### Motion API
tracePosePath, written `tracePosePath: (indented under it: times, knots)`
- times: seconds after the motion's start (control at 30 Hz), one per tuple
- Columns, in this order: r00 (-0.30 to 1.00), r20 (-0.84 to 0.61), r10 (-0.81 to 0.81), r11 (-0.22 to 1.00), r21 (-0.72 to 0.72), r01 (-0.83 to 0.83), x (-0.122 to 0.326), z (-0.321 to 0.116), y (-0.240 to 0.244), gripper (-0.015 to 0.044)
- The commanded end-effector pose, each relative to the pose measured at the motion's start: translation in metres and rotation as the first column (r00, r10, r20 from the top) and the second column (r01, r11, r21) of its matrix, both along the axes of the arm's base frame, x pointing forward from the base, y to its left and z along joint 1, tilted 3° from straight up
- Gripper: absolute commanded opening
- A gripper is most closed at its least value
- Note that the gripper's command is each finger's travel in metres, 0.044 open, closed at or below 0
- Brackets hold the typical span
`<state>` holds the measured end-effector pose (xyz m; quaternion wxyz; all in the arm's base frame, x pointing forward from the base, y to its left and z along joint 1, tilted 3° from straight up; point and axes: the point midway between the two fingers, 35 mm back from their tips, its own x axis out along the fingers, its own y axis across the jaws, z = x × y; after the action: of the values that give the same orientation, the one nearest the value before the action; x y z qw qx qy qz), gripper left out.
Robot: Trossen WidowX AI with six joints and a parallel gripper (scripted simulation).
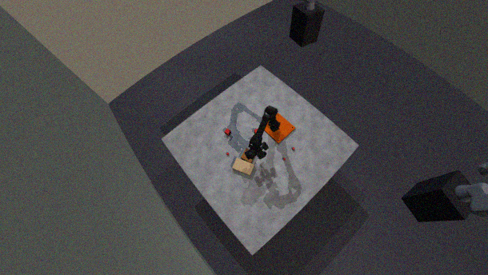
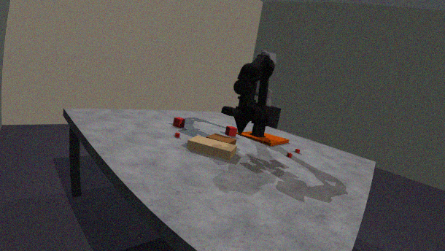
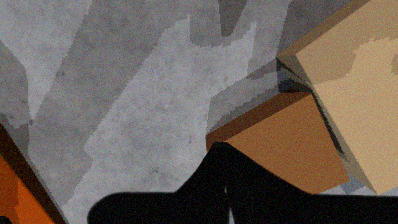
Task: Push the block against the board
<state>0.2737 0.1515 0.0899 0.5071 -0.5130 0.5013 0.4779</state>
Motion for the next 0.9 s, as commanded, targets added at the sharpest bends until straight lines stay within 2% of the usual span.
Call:
tracePosePath:
  times: [0.0,0.37,0.7,0.87]
  knots:
    - [0.989,0.005,-0.150,0.989,0.003,0.150,0.004,0.001,-0.017,0.0000]
    - [0.861,0.015,-0.508,0.861,0.019,0.508,0.010,0.003,-0.058,0.0000]
    - [0.637,0.019,-0.771,0.637,0.036,0.770,0.012,0.004,-0.094,0.0000]
    - [0.539,0.020,-0.842,0.539,0.042,0.841,0.011,0.004,-0.107,0.0000]
